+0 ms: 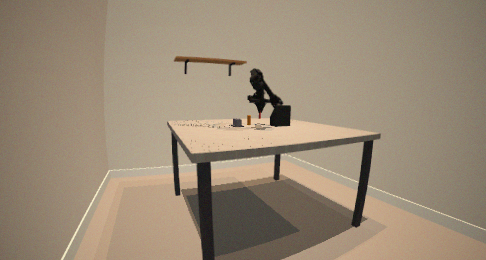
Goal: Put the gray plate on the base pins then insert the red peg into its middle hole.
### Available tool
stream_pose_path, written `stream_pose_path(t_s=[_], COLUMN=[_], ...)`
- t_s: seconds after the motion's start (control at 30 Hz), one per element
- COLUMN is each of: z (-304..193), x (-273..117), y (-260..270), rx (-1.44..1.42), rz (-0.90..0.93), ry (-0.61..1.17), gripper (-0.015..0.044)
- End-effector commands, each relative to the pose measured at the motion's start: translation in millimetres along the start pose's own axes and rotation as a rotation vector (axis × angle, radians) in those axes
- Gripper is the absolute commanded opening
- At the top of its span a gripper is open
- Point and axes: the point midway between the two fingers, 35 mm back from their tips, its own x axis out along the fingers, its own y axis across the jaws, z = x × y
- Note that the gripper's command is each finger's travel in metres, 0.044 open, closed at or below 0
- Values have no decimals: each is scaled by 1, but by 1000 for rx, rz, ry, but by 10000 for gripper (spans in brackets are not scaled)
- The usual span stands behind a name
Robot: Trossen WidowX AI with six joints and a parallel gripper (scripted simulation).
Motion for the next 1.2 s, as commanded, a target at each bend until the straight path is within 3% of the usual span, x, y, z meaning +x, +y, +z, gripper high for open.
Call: stream_pose_path(t_s=[0.0,1.17], z=[11,110], x=[-2,-7], y=[4,18], rx=[-1,-1], rz=[6,17], ry=[0,6], gripper=[0,0])
